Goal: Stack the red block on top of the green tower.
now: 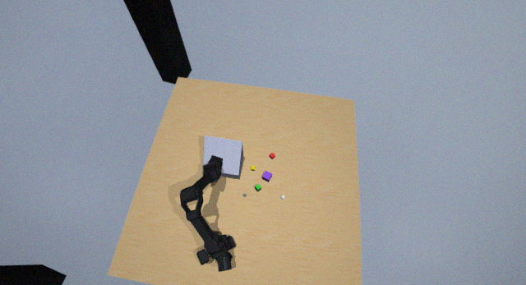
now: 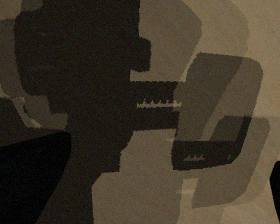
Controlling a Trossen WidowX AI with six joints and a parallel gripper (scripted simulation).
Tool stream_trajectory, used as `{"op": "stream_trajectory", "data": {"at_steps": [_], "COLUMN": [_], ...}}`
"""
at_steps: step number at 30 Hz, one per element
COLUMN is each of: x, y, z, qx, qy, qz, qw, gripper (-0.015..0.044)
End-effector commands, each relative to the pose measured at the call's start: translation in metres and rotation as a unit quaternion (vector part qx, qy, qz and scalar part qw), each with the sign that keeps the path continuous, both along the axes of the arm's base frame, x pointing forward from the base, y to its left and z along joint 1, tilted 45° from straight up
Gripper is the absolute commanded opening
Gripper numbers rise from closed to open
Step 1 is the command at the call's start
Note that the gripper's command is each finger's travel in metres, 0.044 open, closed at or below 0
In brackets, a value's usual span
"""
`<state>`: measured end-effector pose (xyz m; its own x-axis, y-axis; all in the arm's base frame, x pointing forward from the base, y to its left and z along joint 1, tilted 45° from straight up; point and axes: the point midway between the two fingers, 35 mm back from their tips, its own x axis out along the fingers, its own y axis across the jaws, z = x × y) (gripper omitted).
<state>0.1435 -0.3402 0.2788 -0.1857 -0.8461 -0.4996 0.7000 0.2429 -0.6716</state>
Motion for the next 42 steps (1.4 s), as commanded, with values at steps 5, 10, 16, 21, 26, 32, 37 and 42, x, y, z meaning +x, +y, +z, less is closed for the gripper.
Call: {"op": "stream_trajectory", "data": {"at_steps": [5,10,16,21,26,32,37,42], "x": [0.070,0.111,0.158,0.192,0.219,0.237,0.246,0.247], "y": [0.029,0.054,0.093,0.131,0.168,0.214,0.262,0.310], "z": [-0.022,-0.044,-0.076,-0.102,-0.126,-0.161,-0.196,-0.229], "qx": [0.021,0.042,0.076,0.099,0.116,0.145,0.167,0.181], "qy": [-0.043,-0.060,-0.071,-0.074,-0.072,-0.068,-0.060,-0.048], "qz": [0.061,0.092,0.124,0.157,0.188,0.194,0.198,0.199], "qw": [0.997,0.993,0.987,0.980,0.973,0.968,0.964,0.962], "gripper": [0.0440,0.0440,0.0440,0.0440,0.0440,0.0440,0.0440,0.0440]}}
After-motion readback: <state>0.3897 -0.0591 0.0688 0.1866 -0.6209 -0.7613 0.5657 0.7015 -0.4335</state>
